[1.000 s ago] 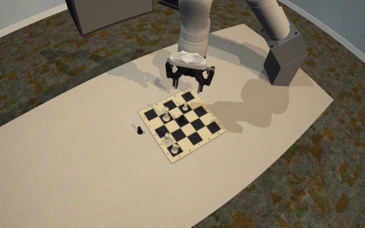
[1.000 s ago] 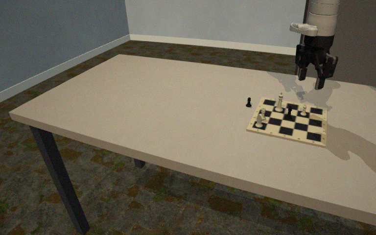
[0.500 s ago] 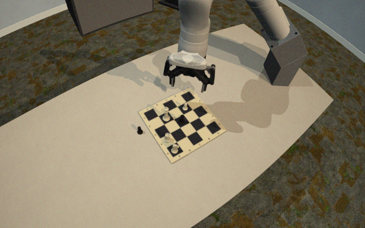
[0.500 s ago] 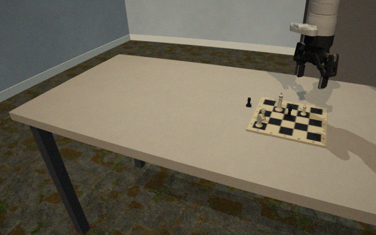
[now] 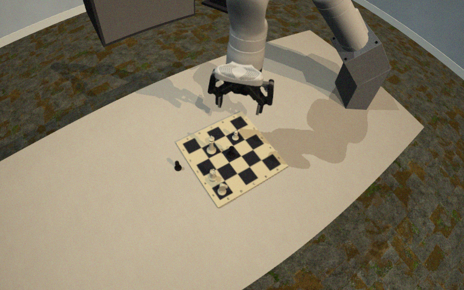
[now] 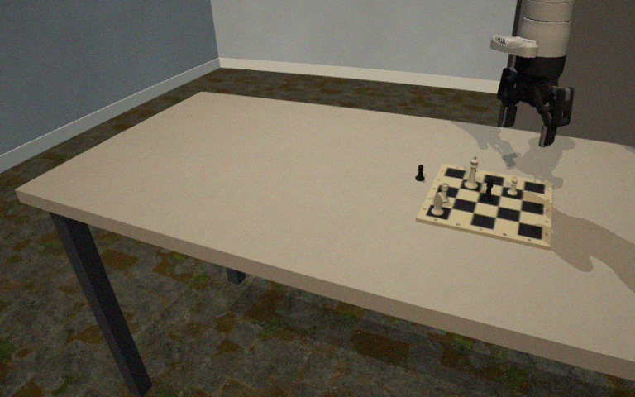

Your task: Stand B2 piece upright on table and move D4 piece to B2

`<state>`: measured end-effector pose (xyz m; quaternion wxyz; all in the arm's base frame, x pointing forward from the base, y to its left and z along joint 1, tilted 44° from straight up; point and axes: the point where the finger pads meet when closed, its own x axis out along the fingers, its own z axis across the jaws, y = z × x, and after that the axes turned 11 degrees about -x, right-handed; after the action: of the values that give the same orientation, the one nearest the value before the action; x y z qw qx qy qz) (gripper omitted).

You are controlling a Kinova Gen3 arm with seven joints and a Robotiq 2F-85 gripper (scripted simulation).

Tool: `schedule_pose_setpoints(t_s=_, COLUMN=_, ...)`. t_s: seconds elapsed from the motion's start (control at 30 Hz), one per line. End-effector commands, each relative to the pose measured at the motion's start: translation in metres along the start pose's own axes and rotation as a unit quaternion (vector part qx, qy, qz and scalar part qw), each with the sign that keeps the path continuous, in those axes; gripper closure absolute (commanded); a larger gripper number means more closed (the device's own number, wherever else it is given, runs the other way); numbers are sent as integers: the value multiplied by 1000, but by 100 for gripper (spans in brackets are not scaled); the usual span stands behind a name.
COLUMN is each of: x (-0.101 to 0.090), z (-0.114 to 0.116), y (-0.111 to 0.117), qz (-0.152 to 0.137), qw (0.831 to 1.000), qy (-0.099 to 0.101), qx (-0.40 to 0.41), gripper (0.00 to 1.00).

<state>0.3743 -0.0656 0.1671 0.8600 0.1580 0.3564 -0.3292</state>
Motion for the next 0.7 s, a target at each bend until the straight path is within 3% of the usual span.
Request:
schedule_pose_setpoints(t_s=0.0, x=-5, z=0, y=4, qz=6, qw=1000, qy=0, qx=0, gripper=0)
schedule_pose_setpoints(t_s=0.67, x=-45, z=0, y=3, qz=6, qw=1000, qy=0, qx=0, gripper=0)
